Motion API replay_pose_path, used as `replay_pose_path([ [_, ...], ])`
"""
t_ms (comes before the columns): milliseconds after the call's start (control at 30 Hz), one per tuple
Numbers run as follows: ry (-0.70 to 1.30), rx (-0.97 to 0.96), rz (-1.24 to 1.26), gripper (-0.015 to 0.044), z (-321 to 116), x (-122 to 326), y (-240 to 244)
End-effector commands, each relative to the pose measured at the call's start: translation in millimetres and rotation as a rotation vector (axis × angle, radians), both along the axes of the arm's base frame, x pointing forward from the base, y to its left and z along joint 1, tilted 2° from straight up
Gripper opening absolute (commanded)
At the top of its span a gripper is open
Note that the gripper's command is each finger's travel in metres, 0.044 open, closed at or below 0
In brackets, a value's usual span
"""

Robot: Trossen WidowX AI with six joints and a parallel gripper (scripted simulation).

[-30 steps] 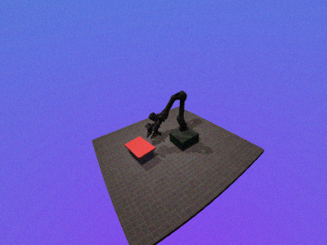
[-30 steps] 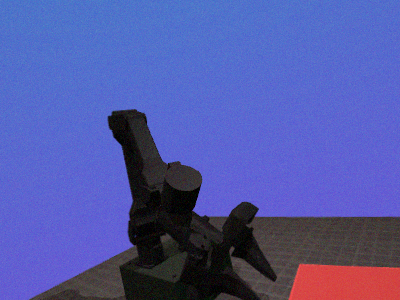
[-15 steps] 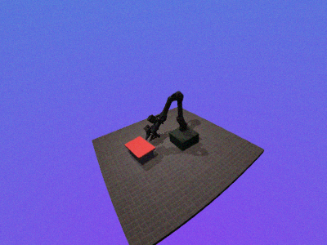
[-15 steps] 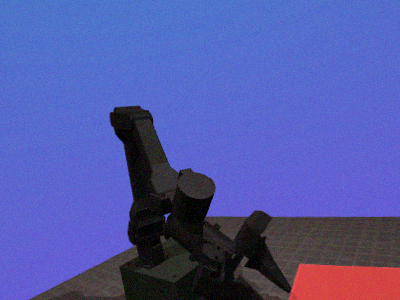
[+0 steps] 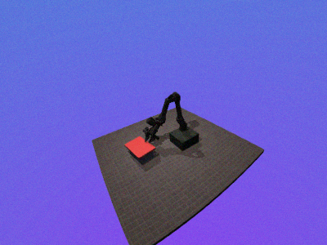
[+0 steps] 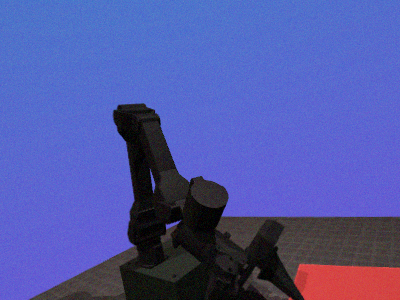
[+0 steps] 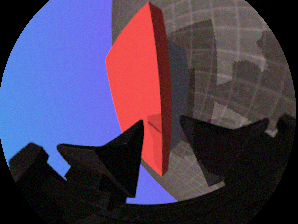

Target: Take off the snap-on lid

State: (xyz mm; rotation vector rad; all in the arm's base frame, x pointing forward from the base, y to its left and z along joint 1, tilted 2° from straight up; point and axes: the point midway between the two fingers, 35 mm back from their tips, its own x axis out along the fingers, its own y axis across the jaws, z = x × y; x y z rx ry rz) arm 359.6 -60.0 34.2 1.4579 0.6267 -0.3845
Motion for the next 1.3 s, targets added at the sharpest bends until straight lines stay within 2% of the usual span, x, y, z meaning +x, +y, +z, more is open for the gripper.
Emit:
replay_pose_path([
  [0,-0.003,-0.002,-0.007,0.0156,-0.6,3.3,-1.0],
  [333,-0.003,-0.002,-0.007,0.0090,-0.6,3.3,-1.0],
  [467,-0.003,-0.002,-0.007,0.0000,-0.6,3.3,-1.0],
  [1267,-0.005,-0.001,0.000,0.0000,4.7,2.1,0.3],
])
